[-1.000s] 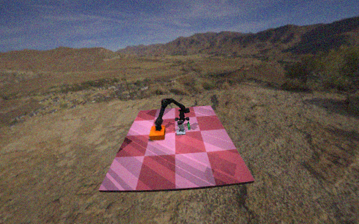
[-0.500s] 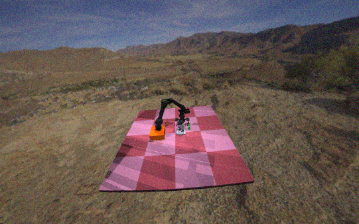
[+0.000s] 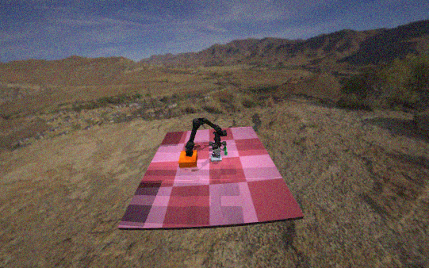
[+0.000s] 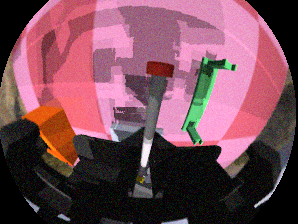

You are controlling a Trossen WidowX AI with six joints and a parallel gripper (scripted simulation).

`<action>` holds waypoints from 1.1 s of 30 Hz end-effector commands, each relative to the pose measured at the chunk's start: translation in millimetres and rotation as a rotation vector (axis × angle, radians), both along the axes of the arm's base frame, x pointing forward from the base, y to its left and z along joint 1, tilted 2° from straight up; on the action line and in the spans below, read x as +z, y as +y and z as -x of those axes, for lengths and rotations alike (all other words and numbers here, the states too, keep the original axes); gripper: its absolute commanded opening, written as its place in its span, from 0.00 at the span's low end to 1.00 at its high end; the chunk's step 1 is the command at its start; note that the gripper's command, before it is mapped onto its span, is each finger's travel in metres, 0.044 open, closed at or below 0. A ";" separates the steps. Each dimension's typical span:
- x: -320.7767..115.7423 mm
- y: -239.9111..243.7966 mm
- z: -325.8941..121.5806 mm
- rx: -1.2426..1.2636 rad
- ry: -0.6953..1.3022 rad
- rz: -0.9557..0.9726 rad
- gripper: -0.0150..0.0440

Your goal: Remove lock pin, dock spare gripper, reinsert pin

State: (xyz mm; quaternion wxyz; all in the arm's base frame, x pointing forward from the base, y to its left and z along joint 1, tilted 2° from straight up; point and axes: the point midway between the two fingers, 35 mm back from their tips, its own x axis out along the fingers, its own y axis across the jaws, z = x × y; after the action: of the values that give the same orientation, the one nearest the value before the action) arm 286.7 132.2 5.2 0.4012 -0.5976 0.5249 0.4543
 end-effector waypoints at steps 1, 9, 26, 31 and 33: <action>1.1 -3.3 -1.4 0.002 0.000 -0.003 0.25; 1.0 -8.5 -1.8 0.002 0.002 -0.003 0.25; 1.1 -19.2 -3.8 0.002 0.009 -0.002 0.25; 1.2 -22.0 -4.1 0.002 0.011 -0.002 0.25; 1.3 -23.6 -4.4 0.002 0.012 -0.002 0.25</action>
State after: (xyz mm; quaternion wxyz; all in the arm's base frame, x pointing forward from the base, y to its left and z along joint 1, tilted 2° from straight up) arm 290.2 111.3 5.4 0.3980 -0.5944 0.5277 0.4582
